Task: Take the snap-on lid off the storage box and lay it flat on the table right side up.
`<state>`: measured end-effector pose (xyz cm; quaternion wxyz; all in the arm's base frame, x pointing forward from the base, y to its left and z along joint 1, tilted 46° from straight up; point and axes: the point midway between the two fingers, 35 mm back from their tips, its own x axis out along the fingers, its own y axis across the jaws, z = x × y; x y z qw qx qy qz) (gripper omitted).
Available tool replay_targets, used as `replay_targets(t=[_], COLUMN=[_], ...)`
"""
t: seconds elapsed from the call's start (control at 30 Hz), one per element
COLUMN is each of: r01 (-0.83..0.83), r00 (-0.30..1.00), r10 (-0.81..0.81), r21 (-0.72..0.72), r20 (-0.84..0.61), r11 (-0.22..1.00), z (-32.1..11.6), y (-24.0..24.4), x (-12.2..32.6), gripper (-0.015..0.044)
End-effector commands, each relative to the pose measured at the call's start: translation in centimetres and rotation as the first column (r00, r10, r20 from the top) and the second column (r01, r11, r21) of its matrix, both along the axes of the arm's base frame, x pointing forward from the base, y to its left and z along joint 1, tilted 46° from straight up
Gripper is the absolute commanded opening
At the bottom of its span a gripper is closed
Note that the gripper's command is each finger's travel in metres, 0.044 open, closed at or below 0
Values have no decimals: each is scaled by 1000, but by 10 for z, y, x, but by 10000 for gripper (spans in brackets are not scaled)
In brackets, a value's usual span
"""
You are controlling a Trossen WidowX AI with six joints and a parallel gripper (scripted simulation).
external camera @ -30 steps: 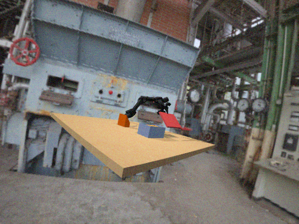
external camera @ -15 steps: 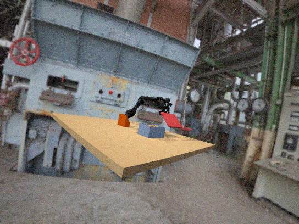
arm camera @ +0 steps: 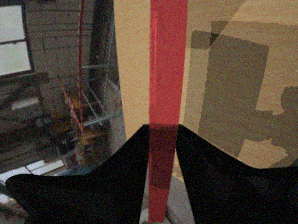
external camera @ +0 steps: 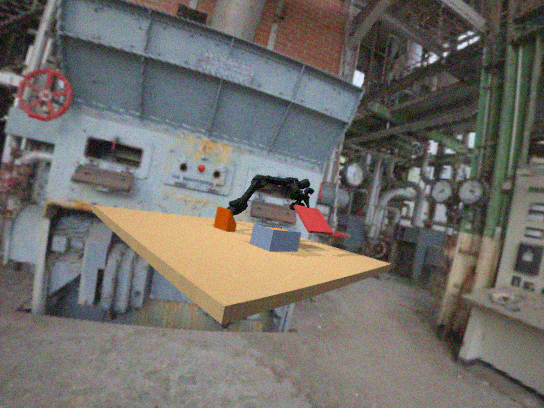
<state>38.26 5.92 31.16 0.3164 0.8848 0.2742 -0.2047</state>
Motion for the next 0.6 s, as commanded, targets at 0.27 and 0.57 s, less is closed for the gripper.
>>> replay_targets(t=[0.27, 0.57], r01=[11, 11], r00=[1000, 1000], r10=[-11, -11], r21=[-2, -1], r20=[3, 4], r11=[1000, 1000], z=[-10, -15], y=[6, 12], x=[-1, -1], gripper=[0, 0])
